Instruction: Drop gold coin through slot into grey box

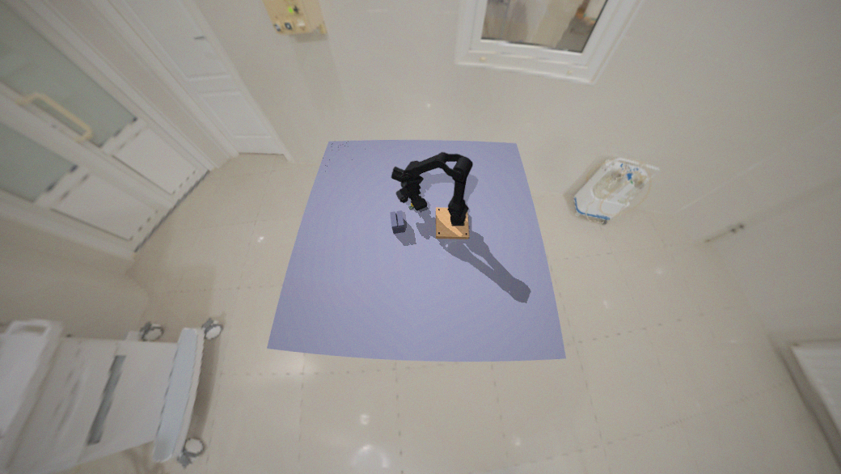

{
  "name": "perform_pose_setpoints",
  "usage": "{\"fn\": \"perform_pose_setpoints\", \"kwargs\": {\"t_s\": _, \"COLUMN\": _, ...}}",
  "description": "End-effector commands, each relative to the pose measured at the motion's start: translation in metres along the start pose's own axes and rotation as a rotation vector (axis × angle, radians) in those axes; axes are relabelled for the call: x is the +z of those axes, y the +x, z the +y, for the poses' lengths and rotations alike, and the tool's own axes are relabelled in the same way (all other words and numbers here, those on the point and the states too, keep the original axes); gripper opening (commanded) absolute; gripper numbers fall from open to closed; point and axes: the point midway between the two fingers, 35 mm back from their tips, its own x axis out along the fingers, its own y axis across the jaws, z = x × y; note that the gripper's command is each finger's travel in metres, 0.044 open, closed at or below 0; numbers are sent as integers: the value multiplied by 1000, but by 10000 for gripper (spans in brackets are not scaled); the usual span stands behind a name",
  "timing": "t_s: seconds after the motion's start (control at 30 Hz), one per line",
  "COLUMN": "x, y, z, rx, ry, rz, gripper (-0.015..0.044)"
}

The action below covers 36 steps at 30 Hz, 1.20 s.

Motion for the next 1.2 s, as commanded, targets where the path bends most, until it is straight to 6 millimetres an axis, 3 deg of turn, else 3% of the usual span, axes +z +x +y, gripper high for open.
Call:
{"fn": "perform_pose_setpoints", "kwargs": {"t_s": 0.0, "x": -3, "y": 8, "z": 3, "rx": 8, "ry": 2, "rz": 9, "gripper": 161}}
{"fn": "perform_pose_setpoints", "kwargs": {"t_s": 0.13, "x": -3, "y": 12, "z": 3, "rx": 8, "ry": 2, "rz": 9, "gripper": 161}}
{"fn": "perform_pose_setpoints", "kwargs": {"t_s": 0.33, "x": -3, "y": 12, "z": 3, "rx": 8, "ry": 2, "rz": 9, "gripper": 3}}
{"fn": "perform_pose_setpoints", "kwargs": {"t_s": 0.7, "x": -3, "y": 11, "z": 3, "rx": 8, "ry": 2, "rz": 9, "gripper": 0}}
{"fn": "perform_pose_setpoints", "kwargs": {"t_s": 1.17, "x": 0, "y": -23, "z": -1, "rx": 8, "ry": 2, "rz": 9, "gripper": 0}}
